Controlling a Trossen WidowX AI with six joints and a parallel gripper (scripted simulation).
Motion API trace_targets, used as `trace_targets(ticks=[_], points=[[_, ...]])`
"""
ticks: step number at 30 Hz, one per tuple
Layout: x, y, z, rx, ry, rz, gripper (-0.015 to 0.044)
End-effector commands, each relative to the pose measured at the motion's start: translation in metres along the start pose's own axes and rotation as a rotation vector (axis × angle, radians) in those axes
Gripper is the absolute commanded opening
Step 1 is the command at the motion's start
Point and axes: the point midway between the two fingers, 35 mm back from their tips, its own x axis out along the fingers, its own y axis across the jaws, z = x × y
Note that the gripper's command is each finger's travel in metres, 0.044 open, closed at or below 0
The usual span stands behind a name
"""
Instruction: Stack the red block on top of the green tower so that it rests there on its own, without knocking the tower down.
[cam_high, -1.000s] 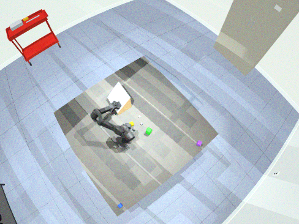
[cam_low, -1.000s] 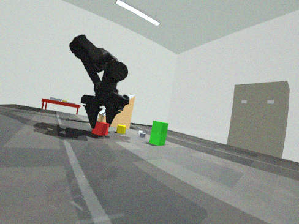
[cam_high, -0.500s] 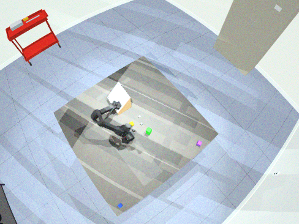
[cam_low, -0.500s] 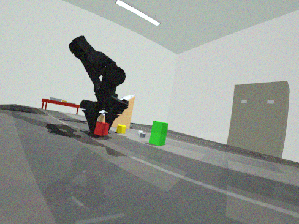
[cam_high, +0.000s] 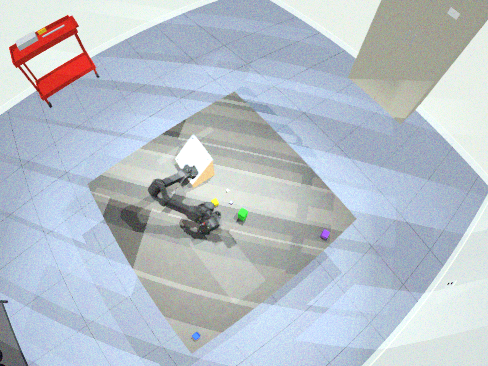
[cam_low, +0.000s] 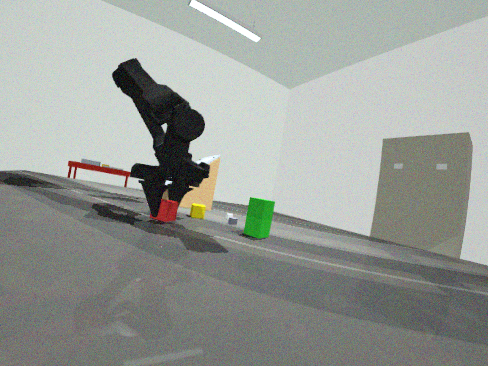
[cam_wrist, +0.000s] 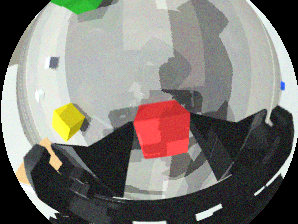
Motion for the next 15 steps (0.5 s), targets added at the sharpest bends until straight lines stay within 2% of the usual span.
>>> trace_targets(ticks=[1,2,10,15], points=[[0.0,-0.001,0.0,-0.006,0.003,-0.004,0.0204],[0.0,-0.001,0.0,-0.006,0.003,-0.004,0.0177],[0.0,-0.001,0.0,-0.006,0.003,-0.004,0.0124],[-0.012,0.0,0.0,-0.006,0.002,-0.003,0.0]])
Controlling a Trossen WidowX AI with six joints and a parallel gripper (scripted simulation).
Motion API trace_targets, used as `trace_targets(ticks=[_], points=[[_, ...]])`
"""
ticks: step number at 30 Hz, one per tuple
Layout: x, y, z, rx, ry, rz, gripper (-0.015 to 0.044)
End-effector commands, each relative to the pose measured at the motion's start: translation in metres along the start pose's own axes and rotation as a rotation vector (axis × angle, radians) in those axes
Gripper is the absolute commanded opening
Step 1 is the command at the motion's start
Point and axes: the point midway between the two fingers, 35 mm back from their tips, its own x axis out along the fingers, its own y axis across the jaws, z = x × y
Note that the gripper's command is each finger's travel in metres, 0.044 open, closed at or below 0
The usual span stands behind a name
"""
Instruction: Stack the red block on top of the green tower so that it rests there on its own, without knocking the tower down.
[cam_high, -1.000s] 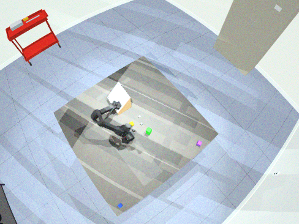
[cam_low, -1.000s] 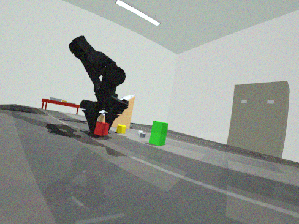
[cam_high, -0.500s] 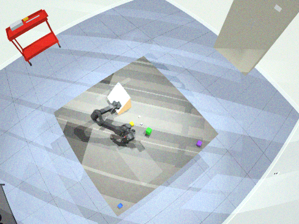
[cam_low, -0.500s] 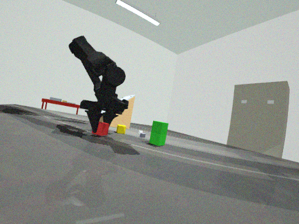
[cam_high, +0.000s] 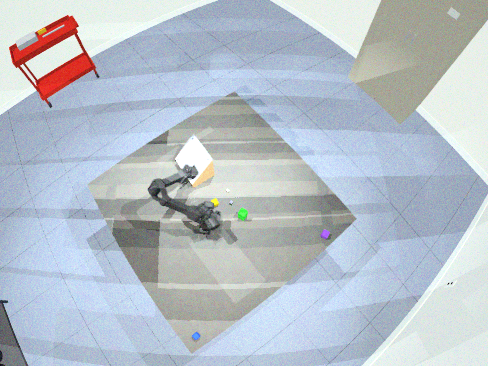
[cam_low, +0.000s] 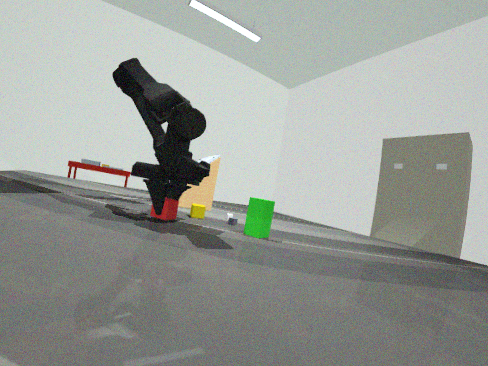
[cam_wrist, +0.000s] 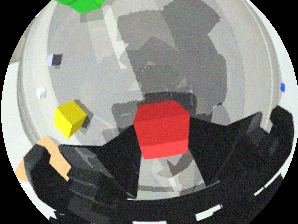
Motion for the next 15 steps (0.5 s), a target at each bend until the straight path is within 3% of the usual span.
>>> trace_targets(ticks=[1,15], points=[[-0.012,-0.001,0.001,0.007,-0.001,-0.007,0.0],[-0.082,0.0,0.001,0.007,-0.003,-0.005,0.0]])
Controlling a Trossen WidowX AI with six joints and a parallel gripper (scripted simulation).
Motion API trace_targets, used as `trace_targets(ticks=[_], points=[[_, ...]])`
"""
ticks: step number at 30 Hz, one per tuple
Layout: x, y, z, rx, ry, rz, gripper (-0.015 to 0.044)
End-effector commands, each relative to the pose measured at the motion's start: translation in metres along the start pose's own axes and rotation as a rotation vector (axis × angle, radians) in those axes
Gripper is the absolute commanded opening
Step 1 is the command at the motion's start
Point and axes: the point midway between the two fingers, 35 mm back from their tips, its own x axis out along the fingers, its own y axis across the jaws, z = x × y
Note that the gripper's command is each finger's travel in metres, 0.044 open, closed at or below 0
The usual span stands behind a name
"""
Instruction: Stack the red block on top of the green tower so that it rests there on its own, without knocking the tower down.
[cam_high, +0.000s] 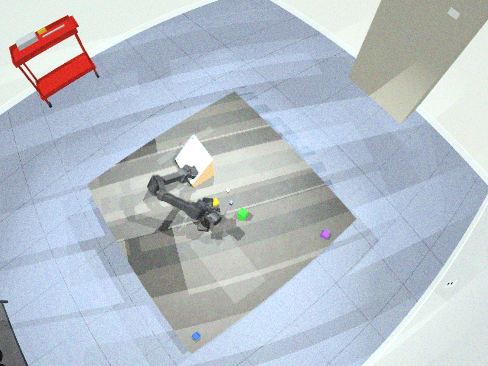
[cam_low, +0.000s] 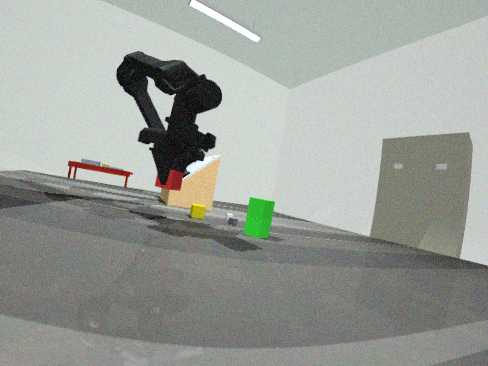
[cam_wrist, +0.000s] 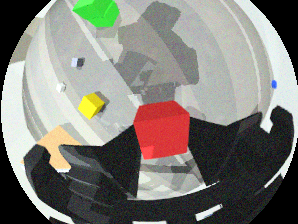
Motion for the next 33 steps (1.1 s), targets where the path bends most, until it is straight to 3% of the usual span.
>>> trace_targets(ticks=[1,7,17,33], points=[[-0.022,0.0,0.0,0.008,-0.006,0.003,0.0],[-0.049,0.0,0.0,0.008,-0.007,0.004,0.0],[-0.051,0.0,0.001,0.008,-0.007,0.004,0.0],[-0.061,0.008,0.073,0.023,-0.021,0.0,0.0]])
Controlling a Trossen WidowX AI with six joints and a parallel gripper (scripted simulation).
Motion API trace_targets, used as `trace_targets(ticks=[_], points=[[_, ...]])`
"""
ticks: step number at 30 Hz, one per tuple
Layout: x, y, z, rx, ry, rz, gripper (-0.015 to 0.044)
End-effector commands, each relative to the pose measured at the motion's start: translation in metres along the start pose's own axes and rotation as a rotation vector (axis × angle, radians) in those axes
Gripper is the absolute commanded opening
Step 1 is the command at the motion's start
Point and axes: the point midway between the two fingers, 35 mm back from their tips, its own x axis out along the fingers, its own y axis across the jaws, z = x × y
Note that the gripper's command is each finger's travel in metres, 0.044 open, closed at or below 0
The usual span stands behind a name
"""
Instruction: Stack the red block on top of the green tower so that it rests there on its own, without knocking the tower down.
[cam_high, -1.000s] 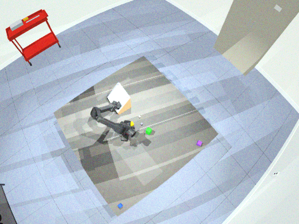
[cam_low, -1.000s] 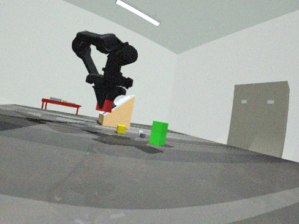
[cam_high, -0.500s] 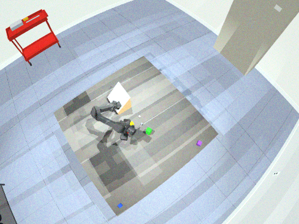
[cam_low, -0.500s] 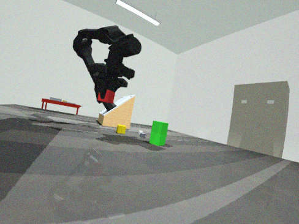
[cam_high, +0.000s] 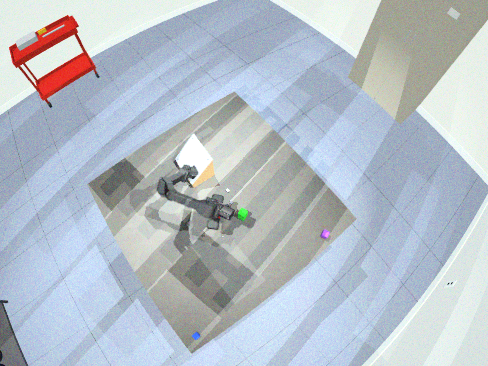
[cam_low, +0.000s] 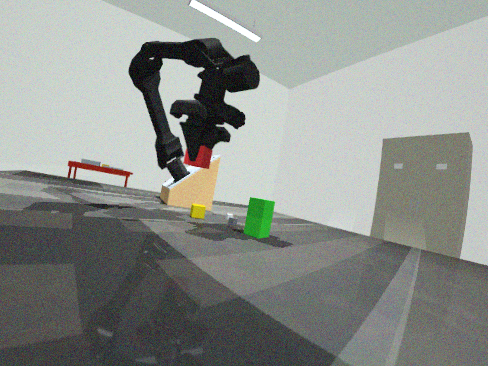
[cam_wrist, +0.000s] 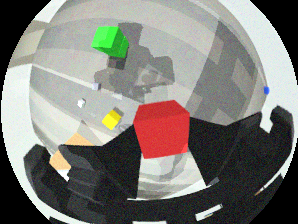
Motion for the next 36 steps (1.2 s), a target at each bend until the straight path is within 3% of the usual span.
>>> trace_targets(ticks=[1,27,36], points=[[-0.003,0.006,0.021,0.013,-0.007,0.001,0.0],[0.004,0.062,0.133,0.004,-0.006,0.01,0.0],[0.013,0.065,0.138,0.002,-0.005,0.009,0.0]])
